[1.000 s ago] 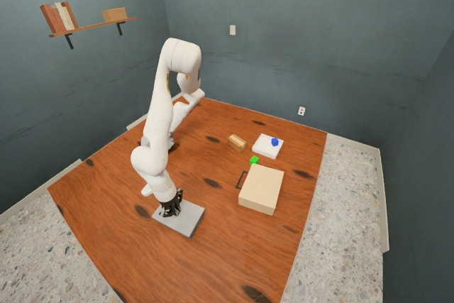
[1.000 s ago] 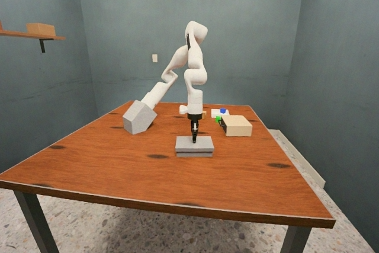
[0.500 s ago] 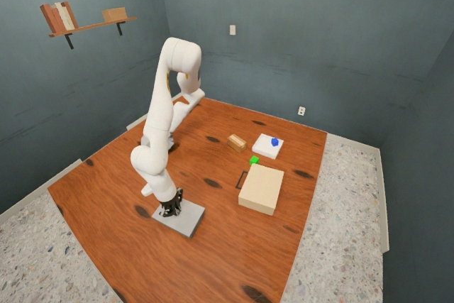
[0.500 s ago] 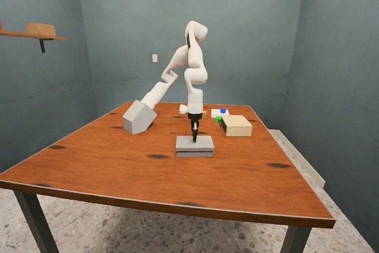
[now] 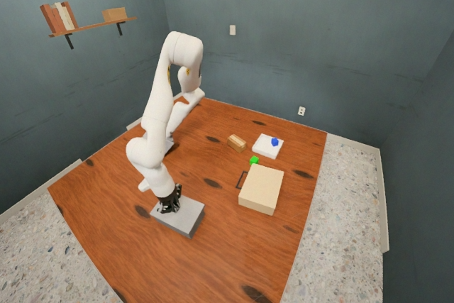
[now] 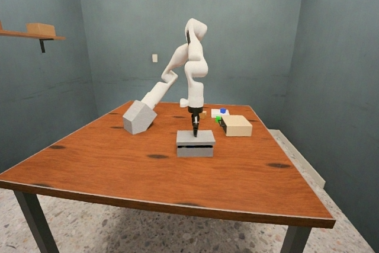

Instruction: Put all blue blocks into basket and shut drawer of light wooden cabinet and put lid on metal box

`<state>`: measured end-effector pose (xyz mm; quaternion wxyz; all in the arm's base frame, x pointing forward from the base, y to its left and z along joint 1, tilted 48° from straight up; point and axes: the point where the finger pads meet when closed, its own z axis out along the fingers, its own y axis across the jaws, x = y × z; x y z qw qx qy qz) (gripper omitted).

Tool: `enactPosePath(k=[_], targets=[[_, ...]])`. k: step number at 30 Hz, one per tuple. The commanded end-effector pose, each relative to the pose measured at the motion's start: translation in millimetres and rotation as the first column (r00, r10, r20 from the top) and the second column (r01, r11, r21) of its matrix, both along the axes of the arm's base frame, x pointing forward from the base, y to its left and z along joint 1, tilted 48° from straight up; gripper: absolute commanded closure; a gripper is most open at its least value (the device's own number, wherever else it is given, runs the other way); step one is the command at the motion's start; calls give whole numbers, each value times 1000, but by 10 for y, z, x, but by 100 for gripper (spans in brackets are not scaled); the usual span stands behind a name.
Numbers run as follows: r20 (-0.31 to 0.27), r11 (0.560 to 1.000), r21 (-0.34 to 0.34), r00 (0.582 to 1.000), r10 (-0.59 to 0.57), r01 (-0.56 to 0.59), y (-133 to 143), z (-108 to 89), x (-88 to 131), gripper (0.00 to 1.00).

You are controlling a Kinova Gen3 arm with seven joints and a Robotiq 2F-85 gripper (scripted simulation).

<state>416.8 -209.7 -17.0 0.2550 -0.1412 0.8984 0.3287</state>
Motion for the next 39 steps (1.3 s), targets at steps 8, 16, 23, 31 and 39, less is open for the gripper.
enactPosePath(k=[8, 16, 23, 31, 39], targets=[[-2, 1000, -12, 1000, -7, 7, -271, 219, -126, 90], [-2, 1000, -12, 1000, -7, 7, -425, 377, -213, 90], [-2, 1000, -12, 1000, -7, 7, -490, 444, -250, 90], [-3, 1000, -9, 1000, -6, 6, -524, 490, -283, 90], [-4, 1000, -8, 1000, -7, 7, -523, 492, -290, 90]])
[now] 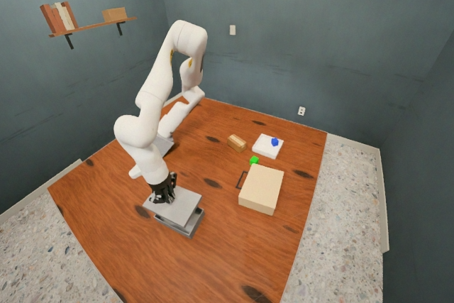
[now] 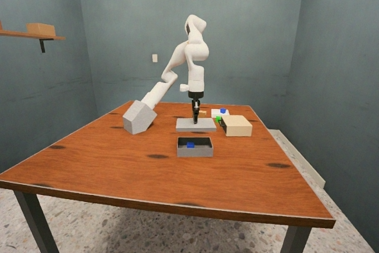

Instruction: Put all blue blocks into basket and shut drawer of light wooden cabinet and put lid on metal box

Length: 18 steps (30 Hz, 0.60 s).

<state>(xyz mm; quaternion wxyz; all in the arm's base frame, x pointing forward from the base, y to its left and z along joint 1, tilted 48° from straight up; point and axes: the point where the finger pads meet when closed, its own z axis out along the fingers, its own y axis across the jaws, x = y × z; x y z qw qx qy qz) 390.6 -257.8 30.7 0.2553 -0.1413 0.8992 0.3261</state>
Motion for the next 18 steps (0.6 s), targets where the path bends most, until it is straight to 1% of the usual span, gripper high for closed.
enactPosePath(k=[1, 3, 5, 7, 9, 11, 13, 15, 16, 18], targets=[[-9, 1000, -1, 1000, -7, 7, -36, 10, -39, 90], [-28, 1000, 10, 999, -24, 24, -32, -21, -97, 90], [-70, 997, 29, 996, -63, 65, -34, -88, -220, 90], [-140, 990, 57, 982, -123, 132, -30, -190, -421, 90], [-235, 970, 88, 951, -200, 225, -12, -313, -689, 90], [-348, 935, 115, 895, -279, 336, 40, -453, -1008, 90], [-454, 888, 127, 822, -344, 441, 111, -570, -1340, 90], [-454, 888, 127, 822, -344, 441, 111, -570, -1340, 90], [-520, 850, 127, 764, -381, 511, 152, -616, -1501, 90], [-618, 782, 116, 661, -425, 612, 246, -690, -1797, 90]])
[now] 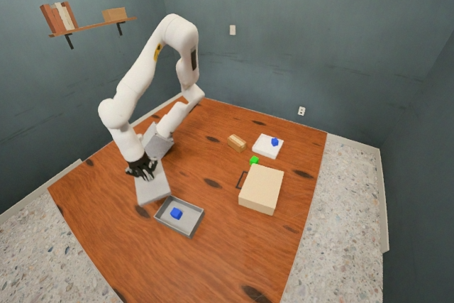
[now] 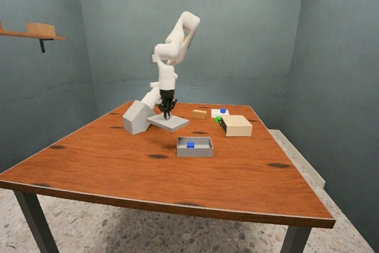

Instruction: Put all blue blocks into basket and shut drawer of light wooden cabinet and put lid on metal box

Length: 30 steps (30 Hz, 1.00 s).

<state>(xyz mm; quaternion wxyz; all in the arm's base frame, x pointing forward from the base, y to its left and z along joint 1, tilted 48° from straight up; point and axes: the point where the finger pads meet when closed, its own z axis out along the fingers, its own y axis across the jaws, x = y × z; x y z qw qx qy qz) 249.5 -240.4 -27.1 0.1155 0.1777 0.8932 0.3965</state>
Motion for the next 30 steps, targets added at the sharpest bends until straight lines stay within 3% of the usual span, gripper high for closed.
enactPosePath(k=[1, 4, 8, 30], targets=[[-179, 978, 72, 967, -183, 198, 120, -139, -515, 90], [-294, 943, 103, 915, -276, 317, 243, -185, -802, 90], [-356, 917, 115, 877, -321, 382, 318, -202, -951, 90], [-360, 916, 115, 875, -323, 385, 328, -209, -955, 90]])
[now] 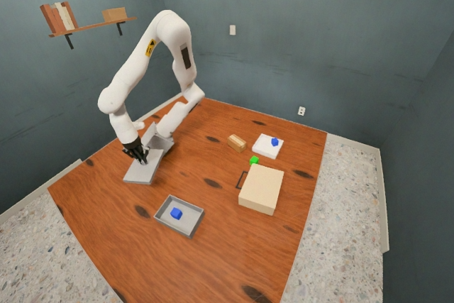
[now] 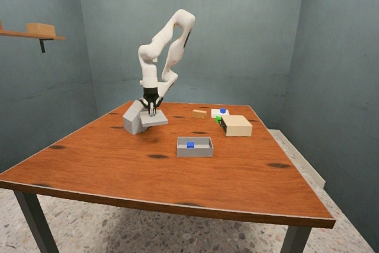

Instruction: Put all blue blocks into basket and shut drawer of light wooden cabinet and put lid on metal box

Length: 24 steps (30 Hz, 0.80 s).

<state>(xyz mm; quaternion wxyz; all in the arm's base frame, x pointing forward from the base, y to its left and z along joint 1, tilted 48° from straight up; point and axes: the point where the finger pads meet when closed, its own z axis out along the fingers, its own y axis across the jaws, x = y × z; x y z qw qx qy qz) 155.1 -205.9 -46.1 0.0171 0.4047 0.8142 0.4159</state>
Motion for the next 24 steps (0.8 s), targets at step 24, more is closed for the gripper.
enactPosePath(k=[24], targets=[[-10, 1000, -2, 1000, -16, 16, 93, -130, 49, 90]])
